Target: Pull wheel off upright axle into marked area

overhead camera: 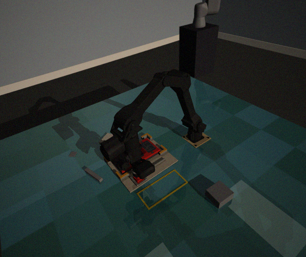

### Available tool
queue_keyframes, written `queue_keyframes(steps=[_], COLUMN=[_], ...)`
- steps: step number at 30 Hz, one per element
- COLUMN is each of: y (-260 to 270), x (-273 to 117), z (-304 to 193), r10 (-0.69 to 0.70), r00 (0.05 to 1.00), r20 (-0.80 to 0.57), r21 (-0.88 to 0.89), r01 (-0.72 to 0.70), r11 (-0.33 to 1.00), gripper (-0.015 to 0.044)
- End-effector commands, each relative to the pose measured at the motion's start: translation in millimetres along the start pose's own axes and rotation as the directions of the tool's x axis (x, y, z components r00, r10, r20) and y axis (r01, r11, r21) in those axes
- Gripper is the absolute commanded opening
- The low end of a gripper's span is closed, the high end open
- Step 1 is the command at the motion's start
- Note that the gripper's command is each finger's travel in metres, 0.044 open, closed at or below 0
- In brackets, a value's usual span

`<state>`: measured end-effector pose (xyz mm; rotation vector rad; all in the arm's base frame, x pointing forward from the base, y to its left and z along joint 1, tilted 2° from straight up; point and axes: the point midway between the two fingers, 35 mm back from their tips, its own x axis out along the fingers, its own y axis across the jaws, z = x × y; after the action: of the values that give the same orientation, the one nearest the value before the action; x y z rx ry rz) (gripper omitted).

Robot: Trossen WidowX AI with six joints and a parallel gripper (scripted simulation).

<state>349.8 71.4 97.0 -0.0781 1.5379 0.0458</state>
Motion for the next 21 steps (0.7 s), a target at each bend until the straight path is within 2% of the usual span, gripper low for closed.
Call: queue_keyframes(steps=[1,21], y=[0.4,0.3], x=[-6.0,-12.7], z=[0.6,0.4], r10=[0.002,0.002], r00=[1.000,1.000], r20=[0.011,0.013], r21=[0.000,0.000], r01=[-0.002,-0.002], r11=[1.000,1.000], gripper=[0.0000,0.0000])
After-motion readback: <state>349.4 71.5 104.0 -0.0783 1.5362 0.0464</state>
